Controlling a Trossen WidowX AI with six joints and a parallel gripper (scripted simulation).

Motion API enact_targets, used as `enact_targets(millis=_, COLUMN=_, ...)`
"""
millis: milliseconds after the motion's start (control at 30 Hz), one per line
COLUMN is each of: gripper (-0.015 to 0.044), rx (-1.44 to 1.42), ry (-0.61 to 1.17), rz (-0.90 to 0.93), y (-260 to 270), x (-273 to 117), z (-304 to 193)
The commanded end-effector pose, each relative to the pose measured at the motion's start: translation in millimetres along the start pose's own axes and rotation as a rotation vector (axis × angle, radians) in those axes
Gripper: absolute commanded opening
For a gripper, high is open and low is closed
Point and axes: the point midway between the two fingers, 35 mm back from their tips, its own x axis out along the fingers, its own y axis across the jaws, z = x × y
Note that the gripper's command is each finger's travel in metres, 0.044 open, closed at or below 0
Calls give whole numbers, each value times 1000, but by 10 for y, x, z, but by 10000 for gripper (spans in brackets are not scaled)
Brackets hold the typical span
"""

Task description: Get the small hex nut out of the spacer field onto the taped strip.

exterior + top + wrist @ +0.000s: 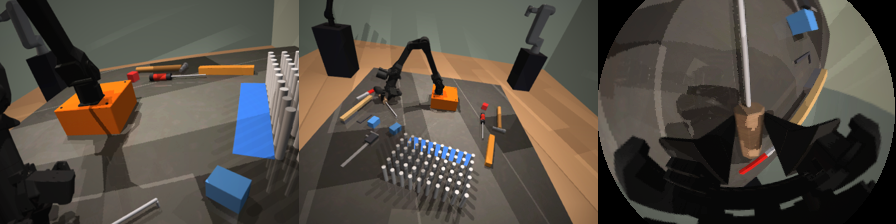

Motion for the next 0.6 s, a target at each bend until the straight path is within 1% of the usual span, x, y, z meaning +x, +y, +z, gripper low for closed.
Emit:
enact_targets(millis=0, gripper=0, rx=0, ry=-1, rz=2, y=64, x=28, z=22)
enact_targets(millis=567, gripper=0, rx=-2, ry=12, rz=-55, y=66, x=29, z=23)
